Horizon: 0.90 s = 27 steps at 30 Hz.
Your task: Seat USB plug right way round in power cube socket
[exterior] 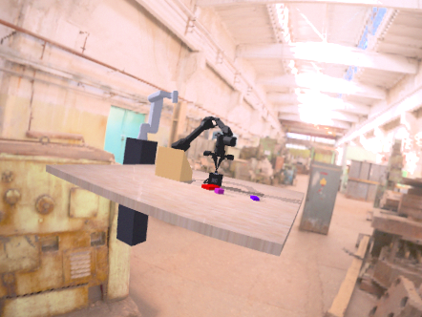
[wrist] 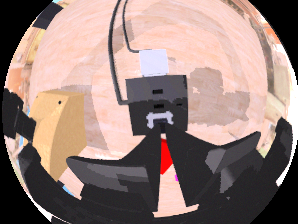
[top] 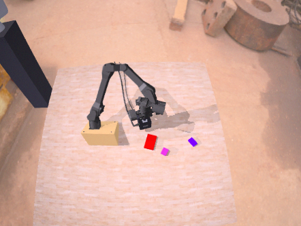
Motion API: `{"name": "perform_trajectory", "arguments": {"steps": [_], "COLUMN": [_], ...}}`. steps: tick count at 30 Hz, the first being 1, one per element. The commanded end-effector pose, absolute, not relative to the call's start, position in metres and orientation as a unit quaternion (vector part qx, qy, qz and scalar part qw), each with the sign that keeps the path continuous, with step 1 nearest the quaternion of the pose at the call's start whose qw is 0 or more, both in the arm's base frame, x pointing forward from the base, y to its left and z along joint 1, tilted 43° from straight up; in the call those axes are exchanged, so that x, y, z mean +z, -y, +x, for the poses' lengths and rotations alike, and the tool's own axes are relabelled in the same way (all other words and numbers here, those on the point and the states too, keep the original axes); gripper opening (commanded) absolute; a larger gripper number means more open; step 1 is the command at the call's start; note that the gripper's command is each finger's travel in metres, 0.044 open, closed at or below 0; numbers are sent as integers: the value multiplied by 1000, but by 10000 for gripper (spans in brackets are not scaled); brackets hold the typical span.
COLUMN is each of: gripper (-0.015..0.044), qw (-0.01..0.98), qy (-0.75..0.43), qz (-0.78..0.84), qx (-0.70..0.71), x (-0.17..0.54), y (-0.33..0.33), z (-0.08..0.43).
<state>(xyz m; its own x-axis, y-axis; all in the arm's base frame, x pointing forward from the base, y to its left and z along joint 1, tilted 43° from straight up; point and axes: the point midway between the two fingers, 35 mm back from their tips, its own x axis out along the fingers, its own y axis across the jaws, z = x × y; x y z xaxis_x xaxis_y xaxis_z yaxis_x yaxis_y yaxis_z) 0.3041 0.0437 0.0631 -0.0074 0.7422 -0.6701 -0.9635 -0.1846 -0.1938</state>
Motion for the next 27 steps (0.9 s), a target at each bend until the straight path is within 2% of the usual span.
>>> {"name": "perform_trajectory", "arguments": {"steps": [1, 27], "gripper": [0, 0], "qw": [619, 619], "qy": [-163, -163], "qz": [-338, -338], "qx": [690, 690], "x": [63, 60], "y": [-44, -46], "z": [305, 305]}}
